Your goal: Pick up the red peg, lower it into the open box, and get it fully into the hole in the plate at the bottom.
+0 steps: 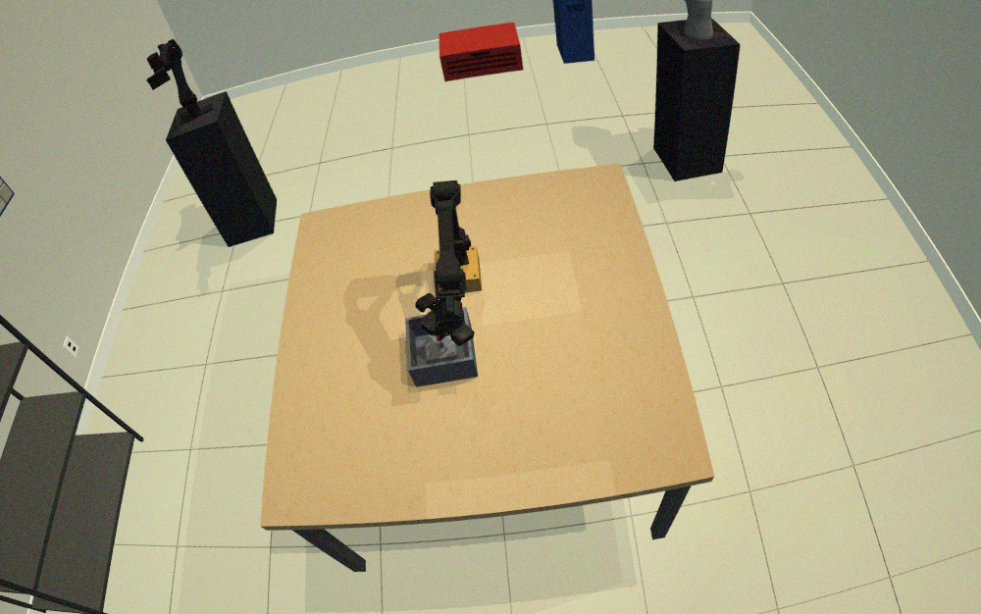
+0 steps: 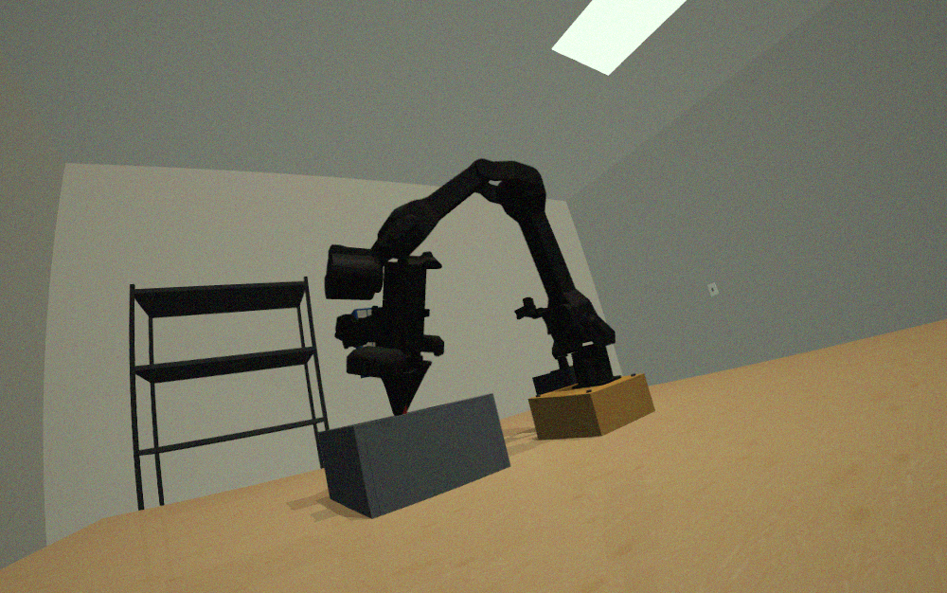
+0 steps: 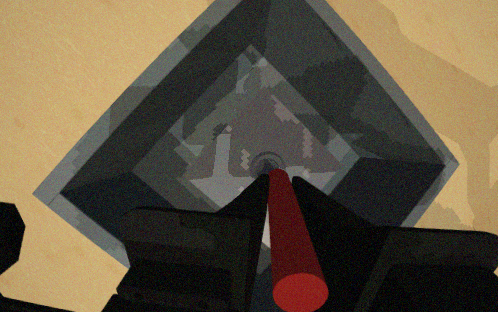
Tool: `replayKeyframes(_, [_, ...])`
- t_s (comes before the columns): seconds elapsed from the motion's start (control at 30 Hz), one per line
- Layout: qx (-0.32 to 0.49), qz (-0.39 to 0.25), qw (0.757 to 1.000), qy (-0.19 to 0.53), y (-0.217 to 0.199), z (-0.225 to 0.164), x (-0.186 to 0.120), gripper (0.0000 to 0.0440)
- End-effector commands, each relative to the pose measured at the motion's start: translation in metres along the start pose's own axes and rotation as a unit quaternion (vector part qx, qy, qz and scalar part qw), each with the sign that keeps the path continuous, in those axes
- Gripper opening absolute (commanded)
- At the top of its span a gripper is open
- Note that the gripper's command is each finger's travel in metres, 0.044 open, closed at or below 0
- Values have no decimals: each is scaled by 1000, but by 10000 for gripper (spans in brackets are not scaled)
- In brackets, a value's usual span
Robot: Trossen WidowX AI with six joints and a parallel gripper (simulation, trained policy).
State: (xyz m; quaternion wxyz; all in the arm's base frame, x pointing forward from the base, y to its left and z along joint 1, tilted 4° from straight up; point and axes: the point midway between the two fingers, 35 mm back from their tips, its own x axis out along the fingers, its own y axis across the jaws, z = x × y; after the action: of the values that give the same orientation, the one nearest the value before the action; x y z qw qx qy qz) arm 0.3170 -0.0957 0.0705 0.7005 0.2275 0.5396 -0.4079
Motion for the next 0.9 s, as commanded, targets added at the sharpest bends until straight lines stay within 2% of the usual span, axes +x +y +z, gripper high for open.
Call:
replayKeyframes(0.0, [-23, 10, 1000, 18, 3, 0, 16, 3])
replayKeyframes(0.07, [-34, 13, 999, 28, 4, -2, 23, 30])
replayKeyframes(0.27, [-53, 18, 997, 53, 5, -5, 41, 167])
replayKeyframes(0.33, [-65, 21, 996, 51, 5, 1, 42, 171])
replayKeyframes(0.67, [-65, 56, 994, 60, 26, 33, 33, 434])
replayKeyframes(0.87, [-70, 92, 991, 63, 47, 52, 20, 440])
